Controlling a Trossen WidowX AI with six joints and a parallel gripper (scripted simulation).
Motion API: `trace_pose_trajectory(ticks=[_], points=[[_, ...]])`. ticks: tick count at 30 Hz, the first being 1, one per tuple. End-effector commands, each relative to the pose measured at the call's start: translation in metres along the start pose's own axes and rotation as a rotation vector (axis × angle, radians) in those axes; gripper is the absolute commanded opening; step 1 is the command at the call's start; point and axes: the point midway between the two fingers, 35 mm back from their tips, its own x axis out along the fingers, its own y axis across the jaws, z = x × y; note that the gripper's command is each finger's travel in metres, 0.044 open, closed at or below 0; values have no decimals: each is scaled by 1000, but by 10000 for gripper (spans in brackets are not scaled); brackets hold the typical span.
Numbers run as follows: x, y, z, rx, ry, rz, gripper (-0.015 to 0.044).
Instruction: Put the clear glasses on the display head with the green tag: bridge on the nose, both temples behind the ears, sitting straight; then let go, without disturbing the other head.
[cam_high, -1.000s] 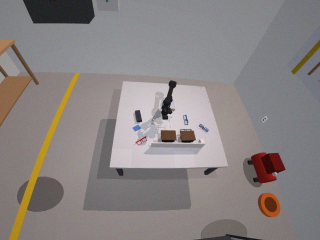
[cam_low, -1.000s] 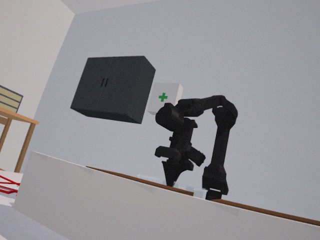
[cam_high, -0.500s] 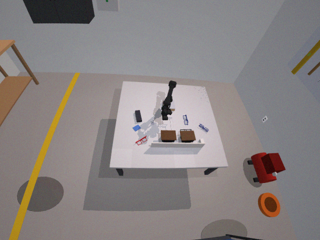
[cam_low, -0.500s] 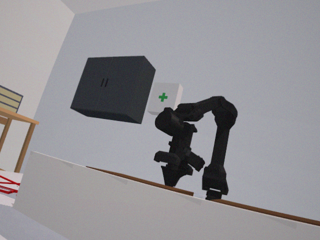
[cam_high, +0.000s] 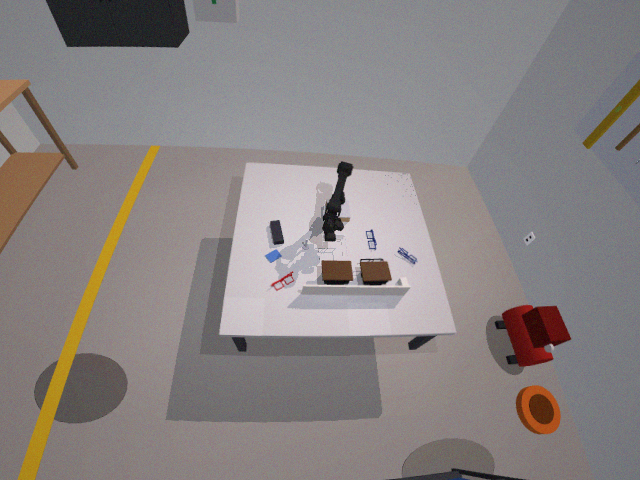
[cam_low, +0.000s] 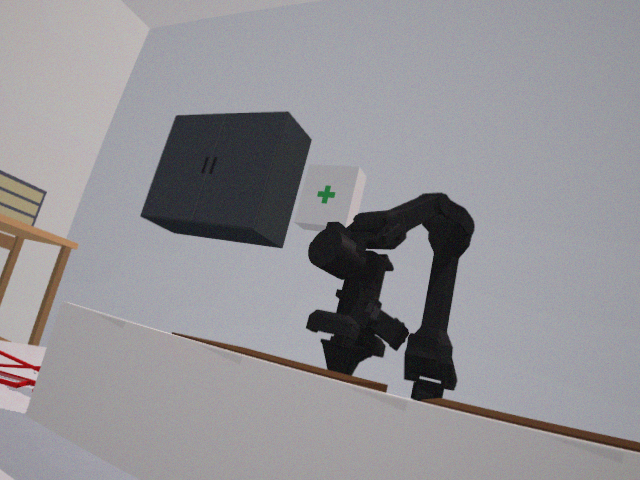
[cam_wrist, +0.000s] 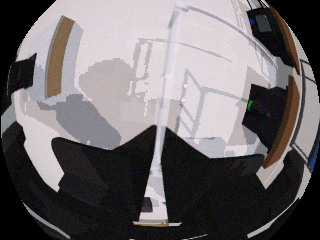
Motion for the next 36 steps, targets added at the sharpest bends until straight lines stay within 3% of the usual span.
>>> trace_pose_trajectory(ticks=[1, 36], points=[[1, -2, 0, 5, 3, 1, 0], [4, -47, 0, 5, 3, -5, 0]])
